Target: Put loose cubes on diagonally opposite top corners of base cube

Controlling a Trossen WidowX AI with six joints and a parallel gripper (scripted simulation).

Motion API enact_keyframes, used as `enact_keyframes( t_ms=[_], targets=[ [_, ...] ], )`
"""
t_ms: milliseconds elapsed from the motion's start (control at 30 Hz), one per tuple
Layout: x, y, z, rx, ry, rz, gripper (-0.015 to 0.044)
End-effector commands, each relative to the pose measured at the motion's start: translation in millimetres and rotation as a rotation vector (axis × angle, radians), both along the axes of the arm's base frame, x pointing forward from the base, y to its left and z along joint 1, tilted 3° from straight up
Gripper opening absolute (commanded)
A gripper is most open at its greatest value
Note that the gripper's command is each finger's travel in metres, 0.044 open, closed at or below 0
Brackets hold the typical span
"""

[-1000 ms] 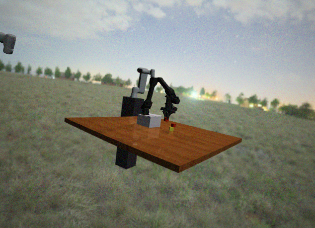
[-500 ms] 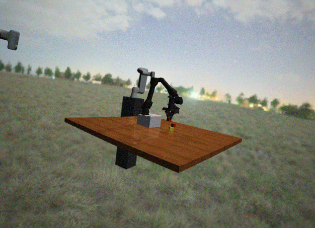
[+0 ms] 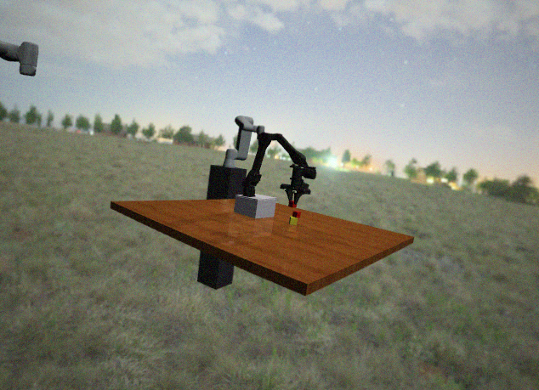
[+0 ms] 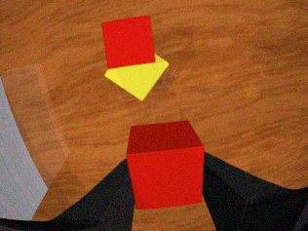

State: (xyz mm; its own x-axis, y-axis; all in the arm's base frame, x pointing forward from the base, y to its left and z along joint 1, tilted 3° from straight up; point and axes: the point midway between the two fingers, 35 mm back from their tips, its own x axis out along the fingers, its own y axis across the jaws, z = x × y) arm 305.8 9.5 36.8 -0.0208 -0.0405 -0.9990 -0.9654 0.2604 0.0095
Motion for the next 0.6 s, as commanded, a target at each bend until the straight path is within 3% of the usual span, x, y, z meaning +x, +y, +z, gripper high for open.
enact_keyframes(
  t_ms=[0,567],
  targets=[
    [-2.1,11.7,-1.2,0.006,0.001,0.033,0.0105],
    [-7.6,24.2,-30.7,0.008,0.003,0.078,0.0105]
  ],
)
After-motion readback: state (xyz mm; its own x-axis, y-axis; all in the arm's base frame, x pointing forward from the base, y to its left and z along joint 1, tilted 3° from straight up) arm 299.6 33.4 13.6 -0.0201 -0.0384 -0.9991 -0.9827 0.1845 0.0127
